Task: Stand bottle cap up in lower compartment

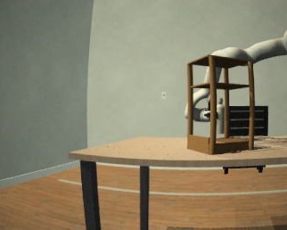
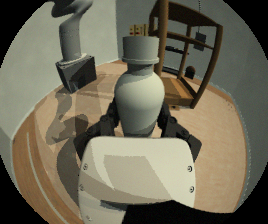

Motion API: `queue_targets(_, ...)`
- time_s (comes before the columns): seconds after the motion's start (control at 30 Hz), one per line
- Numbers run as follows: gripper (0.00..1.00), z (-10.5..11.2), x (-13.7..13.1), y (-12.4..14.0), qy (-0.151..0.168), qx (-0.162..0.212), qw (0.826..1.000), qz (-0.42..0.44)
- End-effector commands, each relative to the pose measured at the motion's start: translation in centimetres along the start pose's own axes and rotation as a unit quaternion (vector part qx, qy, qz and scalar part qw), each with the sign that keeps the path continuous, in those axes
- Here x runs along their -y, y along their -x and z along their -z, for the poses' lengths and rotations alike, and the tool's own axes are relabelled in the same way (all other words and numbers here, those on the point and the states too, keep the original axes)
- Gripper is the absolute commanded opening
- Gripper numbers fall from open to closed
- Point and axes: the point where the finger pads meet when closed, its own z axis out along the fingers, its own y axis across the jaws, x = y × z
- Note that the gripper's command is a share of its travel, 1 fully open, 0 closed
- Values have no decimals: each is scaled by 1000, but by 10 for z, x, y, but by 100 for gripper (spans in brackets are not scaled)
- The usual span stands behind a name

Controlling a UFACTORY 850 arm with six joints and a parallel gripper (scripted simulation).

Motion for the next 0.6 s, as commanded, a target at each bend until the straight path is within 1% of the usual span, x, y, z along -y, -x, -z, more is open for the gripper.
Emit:
queue_targets(0.0,0,1,0,-11,0,1,1000,1)
queue_targets(0.17,0,1,0,-16,0,1,1000,1)
queue_targets(0.57,0,1,0,-16,0,1,1000,1)
